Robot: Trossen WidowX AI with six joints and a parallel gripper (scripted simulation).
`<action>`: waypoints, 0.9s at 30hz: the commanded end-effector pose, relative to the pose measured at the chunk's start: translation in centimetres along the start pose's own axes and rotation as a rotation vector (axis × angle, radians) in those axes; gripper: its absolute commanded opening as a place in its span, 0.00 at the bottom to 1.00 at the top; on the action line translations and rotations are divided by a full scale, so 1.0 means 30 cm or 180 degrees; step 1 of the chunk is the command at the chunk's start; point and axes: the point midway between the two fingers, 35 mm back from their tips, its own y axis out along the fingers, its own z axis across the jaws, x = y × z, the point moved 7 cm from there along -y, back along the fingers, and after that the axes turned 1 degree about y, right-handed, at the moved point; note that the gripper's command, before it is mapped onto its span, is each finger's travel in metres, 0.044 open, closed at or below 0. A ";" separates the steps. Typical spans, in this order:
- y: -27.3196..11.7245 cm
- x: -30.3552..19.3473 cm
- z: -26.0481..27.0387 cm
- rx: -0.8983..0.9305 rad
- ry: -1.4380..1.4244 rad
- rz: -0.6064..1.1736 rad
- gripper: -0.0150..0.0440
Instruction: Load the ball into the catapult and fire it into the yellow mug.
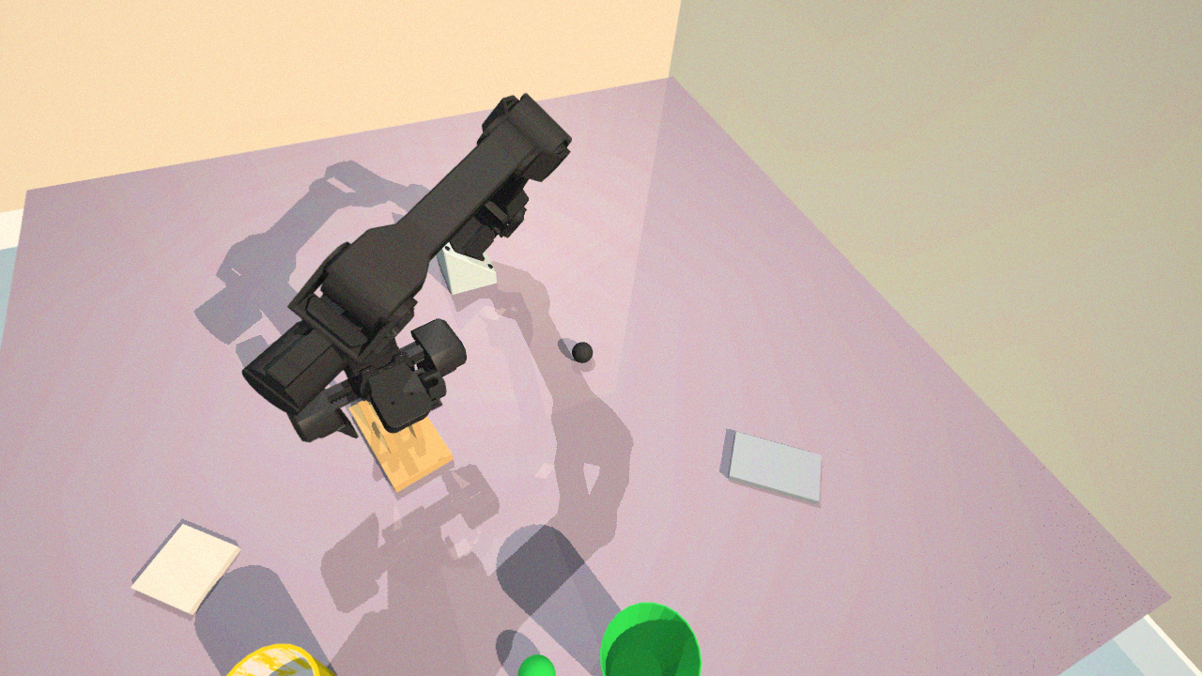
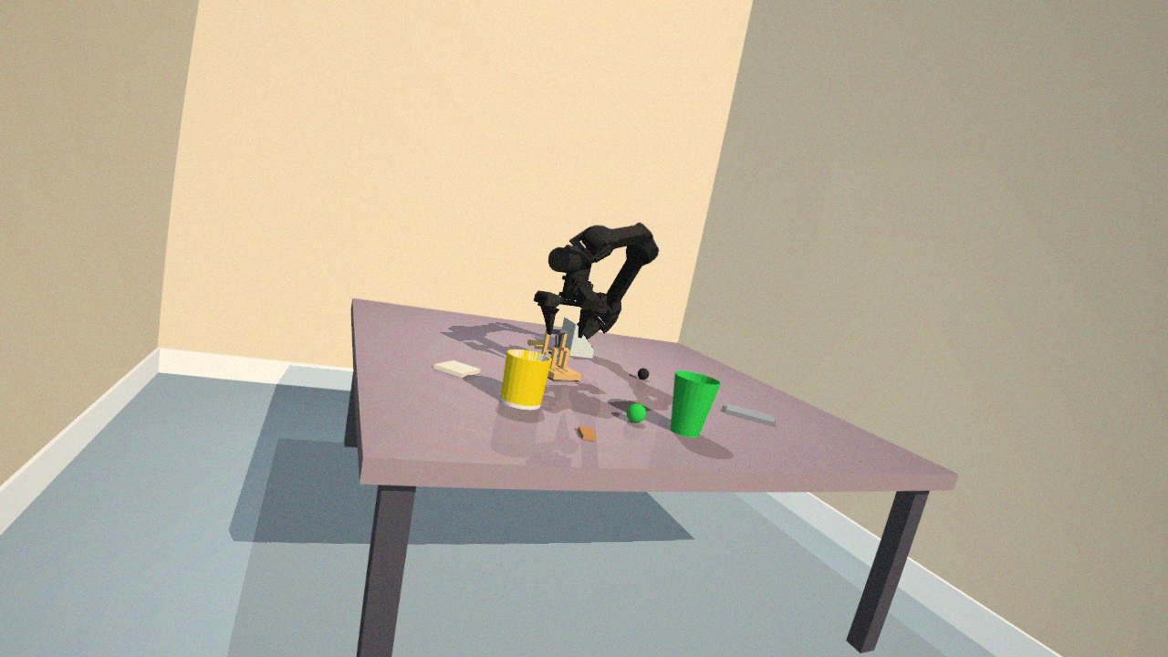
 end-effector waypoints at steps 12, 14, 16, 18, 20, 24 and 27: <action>0.108 0.003 0.008 0.0042 0.0012 0.0022 1.00; 0.119 0.003 0.007 0.0042 0.0012 0.0022 1.00; 0.130 0.004 0.007 0.0043 0.0012 0.0022 1.00; 0.141 0.004 0.008 0.0043 0.0012 0.0021 1.00; 0.152 0.004 0.008 0.0043 0.0012 0.0021 1.00; 0.173 0.003 0.008 0.0044 0.0011 0.0021 1.00; 0.190 0.003 0.009 0.0045 0.0011 0.0021 1.00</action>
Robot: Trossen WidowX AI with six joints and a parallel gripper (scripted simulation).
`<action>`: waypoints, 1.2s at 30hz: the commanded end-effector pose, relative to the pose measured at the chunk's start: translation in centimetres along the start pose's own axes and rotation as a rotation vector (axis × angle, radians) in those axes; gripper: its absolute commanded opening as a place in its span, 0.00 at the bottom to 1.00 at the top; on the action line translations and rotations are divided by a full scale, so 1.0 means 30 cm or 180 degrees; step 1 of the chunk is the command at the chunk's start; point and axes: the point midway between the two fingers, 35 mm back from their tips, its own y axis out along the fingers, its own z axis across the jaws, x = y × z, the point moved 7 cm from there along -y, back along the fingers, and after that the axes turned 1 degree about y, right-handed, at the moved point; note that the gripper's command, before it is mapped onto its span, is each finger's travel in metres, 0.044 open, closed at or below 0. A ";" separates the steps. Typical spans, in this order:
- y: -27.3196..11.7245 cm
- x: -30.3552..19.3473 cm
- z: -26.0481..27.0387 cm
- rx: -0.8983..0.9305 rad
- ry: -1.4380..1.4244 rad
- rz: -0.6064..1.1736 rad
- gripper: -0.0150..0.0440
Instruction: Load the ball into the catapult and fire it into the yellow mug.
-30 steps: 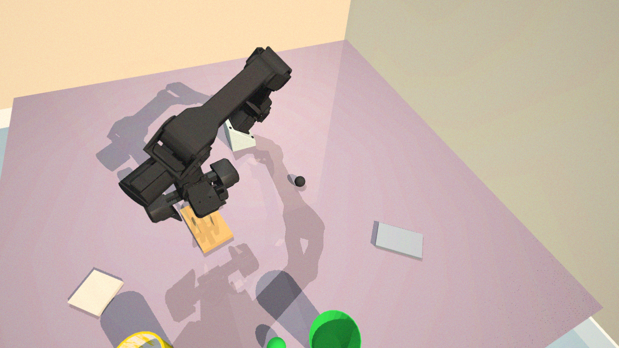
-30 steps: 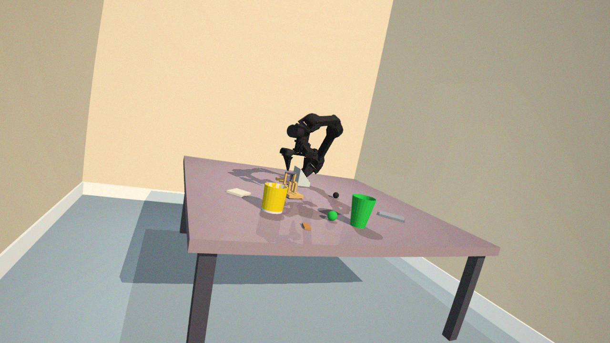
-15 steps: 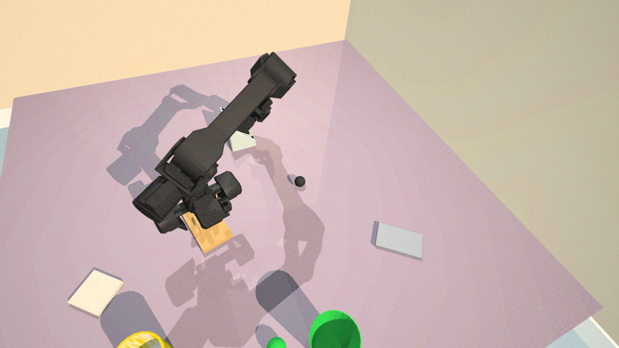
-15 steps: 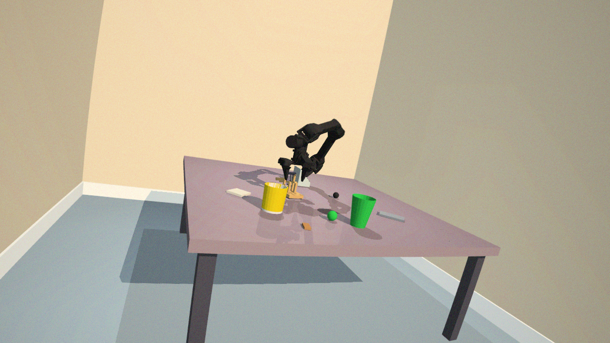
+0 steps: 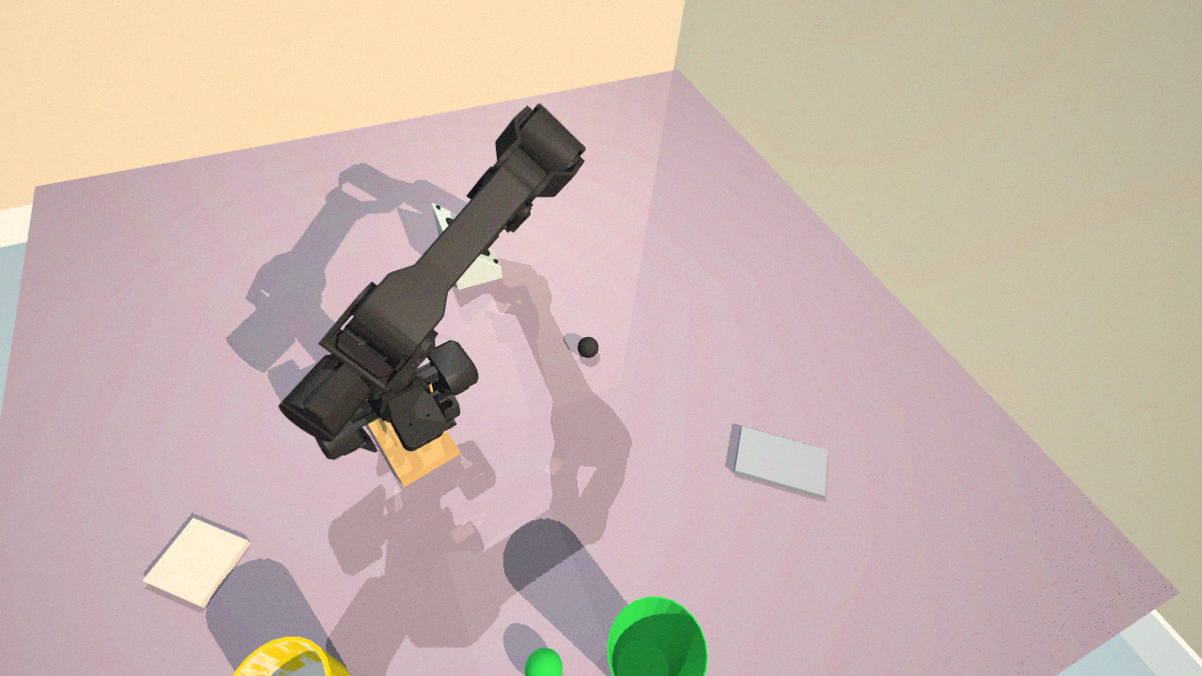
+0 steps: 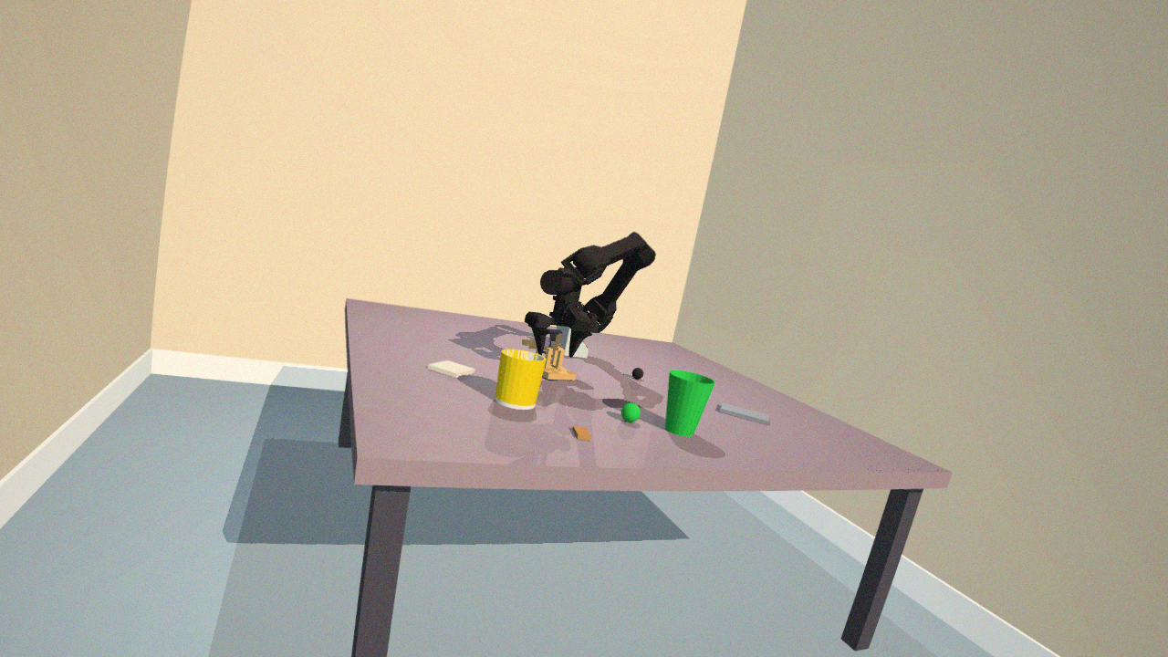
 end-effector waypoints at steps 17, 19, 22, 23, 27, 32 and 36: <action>0.058 -0.002 0.003 0.0006 -0.0001 0.0002 0.73; 0.058 -0.002 0.003 0.0006 -0.0001 0.0002 0.64; 0.058 -0.002 0.003 0.0006 -0.0001 0.0002 0.51; 0.058 -0.002 0.003 0.0006 -0.0001 0.0002 0.50; 0.058 -0.002 0.003 0.0006 -0.0001 0.0002 0.45; -0.072 0.000 0.001 0.0008 0.0006 0.0001 0.26; -0.109 -0.002 0.003 0.0010 0.0008 0.0001 0.25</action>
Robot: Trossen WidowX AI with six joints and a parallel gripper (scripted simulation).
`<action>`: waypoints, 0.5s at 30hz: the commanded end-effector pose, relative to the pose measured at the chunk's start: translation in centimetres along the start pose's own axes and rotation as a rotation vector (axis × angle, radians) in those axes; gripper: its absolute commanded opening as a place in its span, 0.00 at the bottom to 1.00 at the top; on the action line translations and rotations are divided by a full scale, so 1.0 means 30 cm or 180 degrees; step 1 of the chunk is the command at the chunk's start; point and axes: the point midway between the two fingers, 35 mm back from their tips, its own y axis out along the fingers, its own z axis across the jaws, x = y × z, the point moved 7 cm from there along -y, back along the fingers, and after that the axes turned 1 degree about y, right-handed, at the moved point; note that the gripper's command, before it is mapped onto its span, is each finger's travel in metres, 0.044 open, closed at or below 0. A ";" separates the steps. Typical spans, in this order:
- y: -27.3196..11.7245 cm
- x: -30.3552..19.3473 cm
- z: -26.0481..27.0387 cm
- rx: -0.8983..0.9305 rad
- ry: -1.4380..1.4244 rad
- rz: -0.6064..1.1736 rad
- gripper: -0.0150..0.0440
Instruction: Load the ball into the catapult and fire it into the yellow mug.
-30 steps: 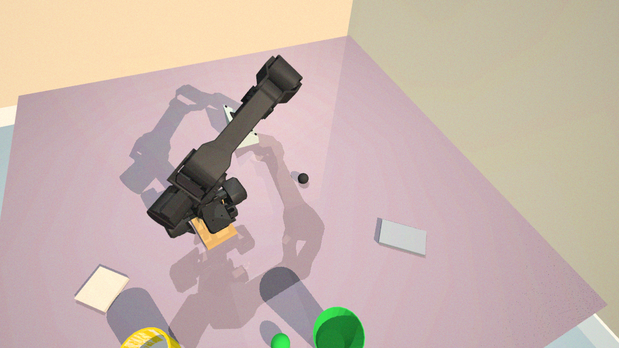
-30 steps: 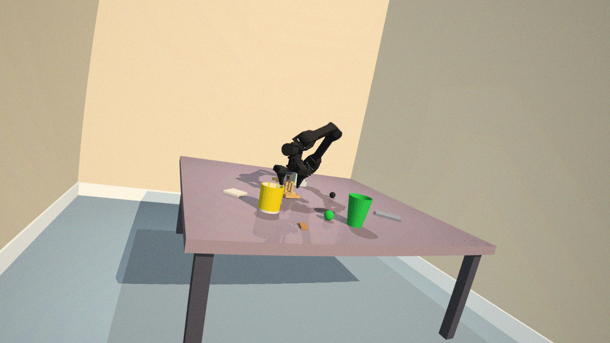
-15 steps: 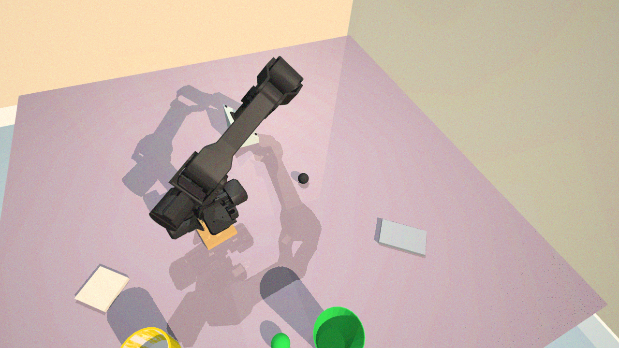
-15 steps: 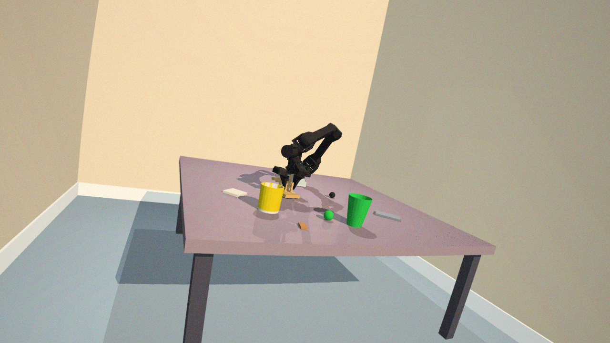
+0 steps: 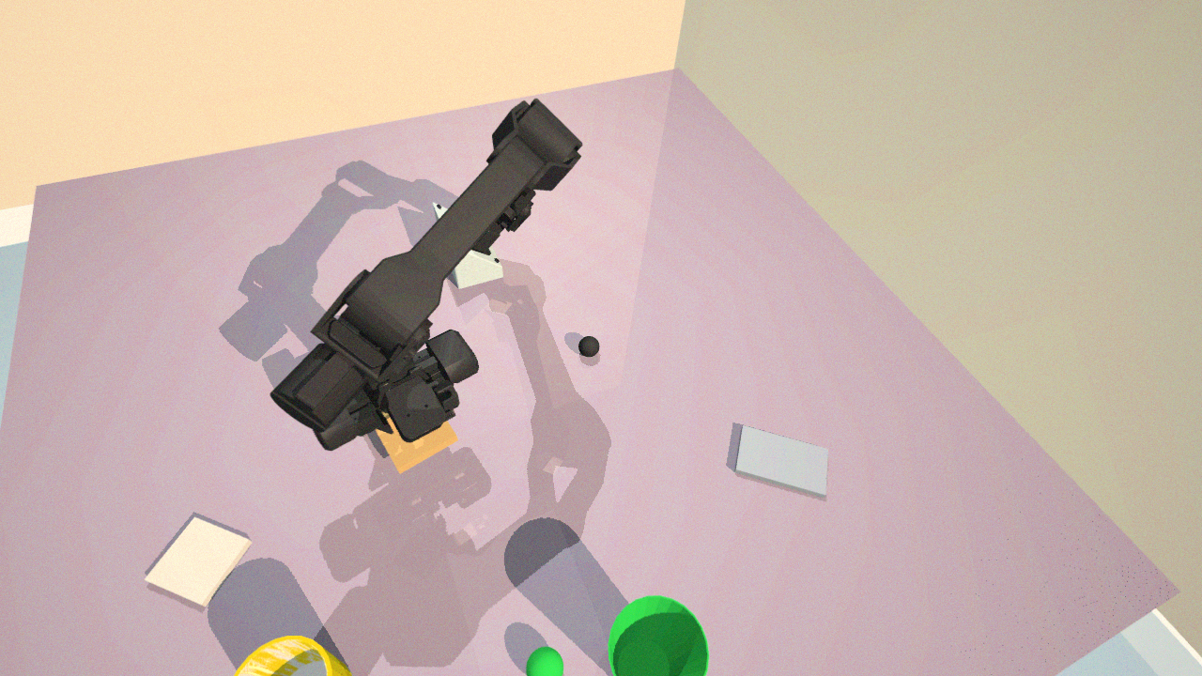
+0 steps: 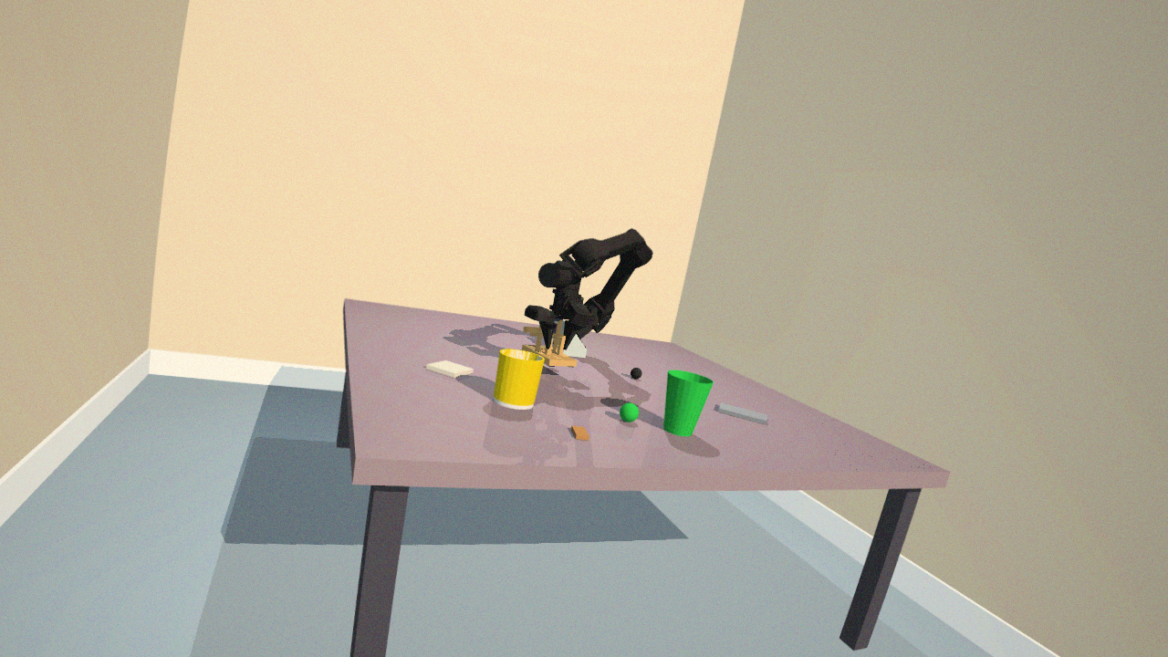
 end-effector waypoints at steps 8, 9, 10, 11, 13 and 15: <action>-0.045 -0.002 -0.001 -0.0044 0.0666 -0.0022 0.25; -0.045 -0.002 -0.001 -0.0043 0.0773 -0.0023 0.25; -0.044 -0.002 -0.002 -0.0043 0.0881 -0.0024 0.25; -0.044 -0.002 -0.003 -0.0042 0.0988 -0.0024 0.25; -0.043 -0.002 -0.005 -0.0041 0.1202 -0.0026 0.25; -0.042 -0.002 -0.008 -0.0040 0.1417 -0.0027 0.25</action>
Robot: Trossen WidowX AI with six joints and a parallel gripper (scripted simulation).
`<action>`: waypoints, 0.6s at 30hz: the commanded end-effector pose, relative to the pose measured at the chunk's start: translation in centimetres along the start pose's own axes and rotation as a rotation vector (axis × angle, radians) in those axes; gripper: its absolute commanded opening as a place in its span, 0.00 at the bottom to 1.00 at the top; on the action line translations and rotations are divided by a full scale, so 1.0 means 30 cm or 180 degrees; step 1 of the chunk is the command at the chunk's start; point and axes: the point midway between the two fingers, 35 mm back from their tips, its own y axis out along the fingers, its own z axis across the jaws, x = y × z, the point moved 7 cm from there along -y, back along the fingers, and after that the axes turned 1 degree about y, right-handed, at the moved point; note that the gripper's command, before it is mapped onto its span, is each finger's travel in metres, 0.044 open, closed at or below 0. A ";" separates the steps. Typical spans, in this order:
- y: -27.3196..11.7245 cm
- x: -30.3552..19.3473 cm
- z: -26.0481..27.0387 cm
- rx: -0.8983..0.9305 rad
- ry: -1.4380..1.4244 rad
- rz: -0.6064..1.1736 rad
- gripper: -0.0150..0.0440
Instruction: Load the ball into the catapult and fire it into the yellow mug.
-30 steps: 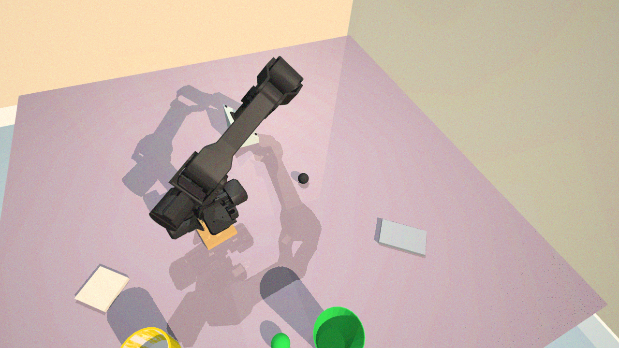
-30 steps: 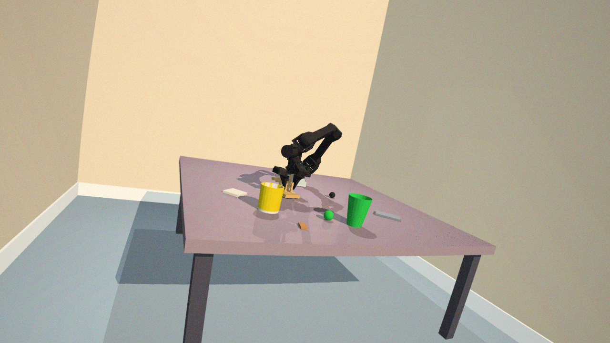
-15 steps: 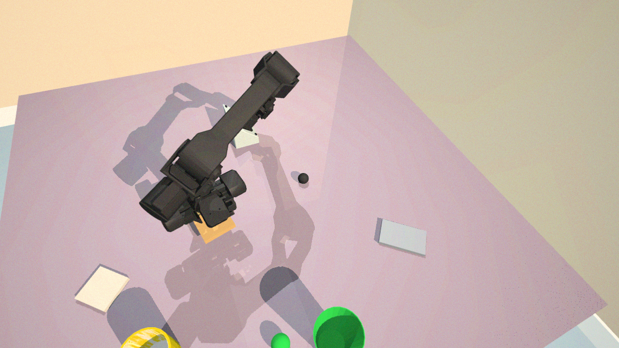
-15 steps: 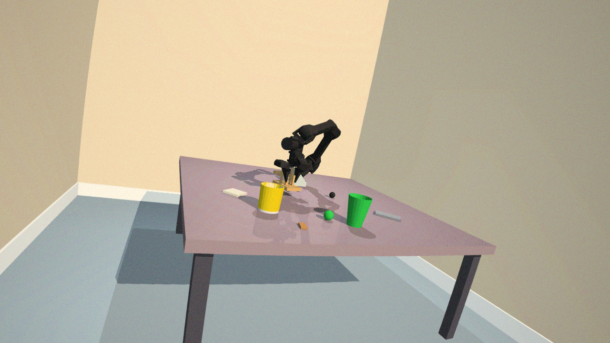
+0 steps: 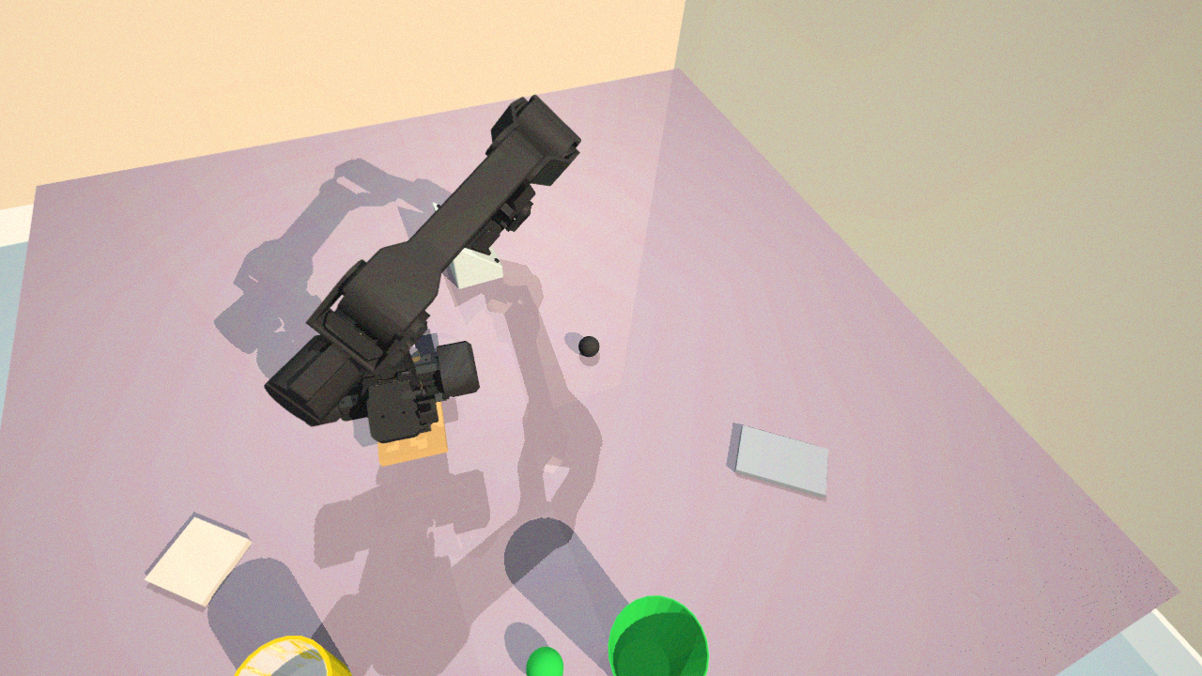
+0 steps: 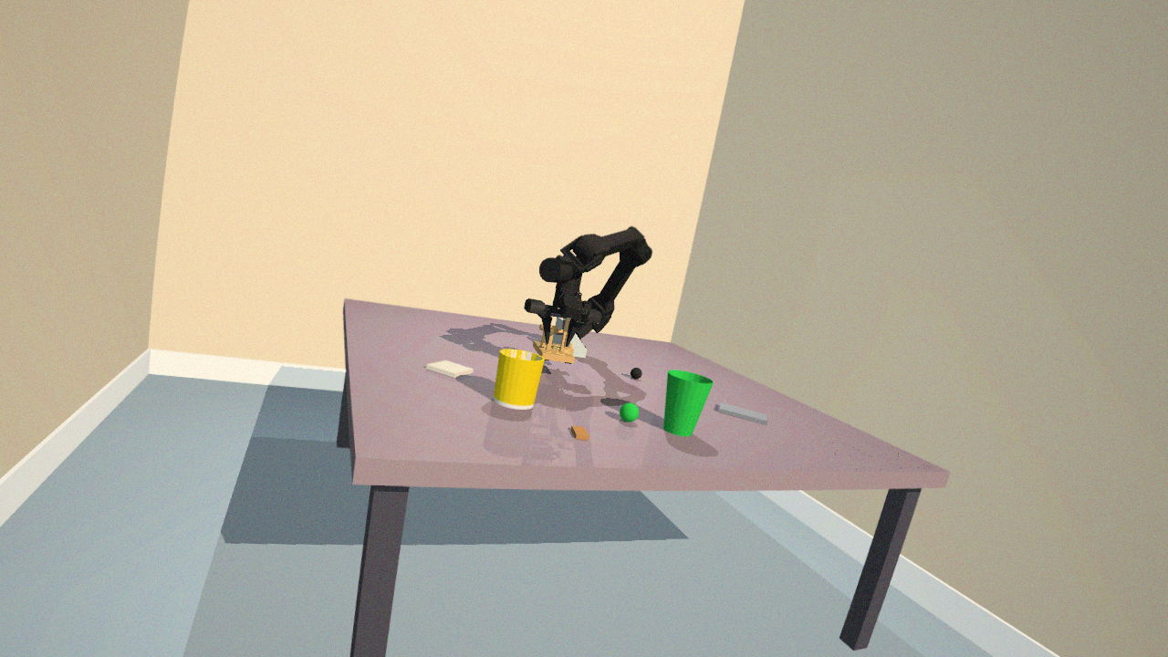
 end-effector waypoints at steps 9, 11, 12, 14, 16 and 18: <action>-0.001 0.002 -0.046 -0.0019 0.1238 -0.0004 0.25; -0.001 0.001 -0.059 -0.0020 0.1308 -0.0004 0.25; -0.001 0.001 -0.059 -0.0020 0.1308 -0.0004 0.25; -0.001 0.001 -0.059 -0.0020 0.1308 -0.0004 0.25; 0.000 0.001 -0.059 -0.0020 0.1308 -0.0004 0.25; 0.007 0.001 -0.060 -0.0020 0.1308 -0.0004 0.25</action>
